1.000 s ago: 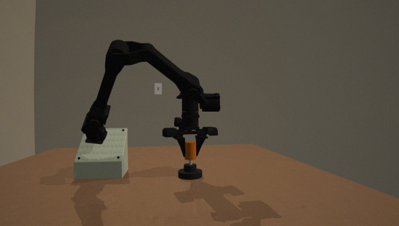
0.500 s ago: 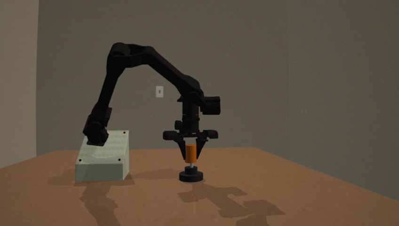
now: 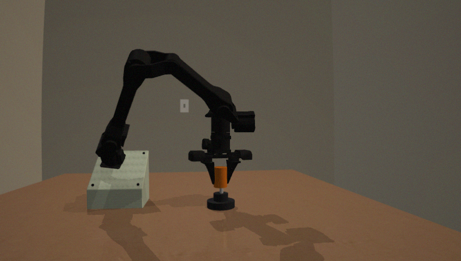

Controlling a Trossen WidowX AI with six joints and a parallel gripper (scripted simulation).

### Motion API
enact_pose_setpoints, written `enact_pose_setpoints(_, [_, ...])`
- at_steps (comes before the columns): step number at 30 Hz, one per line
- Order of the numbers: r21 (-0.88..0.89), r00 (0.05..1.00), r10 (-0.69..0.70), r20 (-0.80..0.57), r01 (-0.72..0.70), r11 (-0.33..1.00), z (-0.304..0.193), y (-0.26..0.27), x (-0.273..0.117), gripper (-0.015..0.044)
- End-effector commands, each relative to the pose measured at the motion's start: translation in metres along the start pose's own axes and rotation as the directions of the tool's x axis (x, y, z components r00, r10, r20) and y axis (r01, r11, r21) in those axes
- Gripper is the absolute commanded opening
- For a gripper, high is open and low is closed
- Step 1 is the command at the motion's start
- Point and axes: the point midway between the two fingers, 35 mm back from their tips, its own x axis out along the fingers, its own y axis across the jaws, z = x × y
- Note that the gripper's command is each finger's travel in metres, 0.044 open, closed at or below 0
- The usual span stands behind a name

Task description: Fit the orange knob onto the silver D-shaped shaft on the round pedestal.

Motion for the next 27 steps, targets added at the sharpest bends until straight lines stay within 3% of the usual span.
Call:
enact_pose_setpoints(1, [-0.048, 1.000, -0.006, -0.003, 0.006, 0.999, -0.0005, -0.0029, -0.0033, 0.0000])
enact_pose_setpoints(6, [-0.203, 1.000, -0.006, -0.003, 0.006, 0.979, 0.0004, -0.0039, -0.0032, 0.0000])
enact_pose_setpoints(27, [-0.203, 1.000, -0.006, -0.003, 0.006, 0.979, -0.0016, -0.0008, -0.0019, 0.0000])
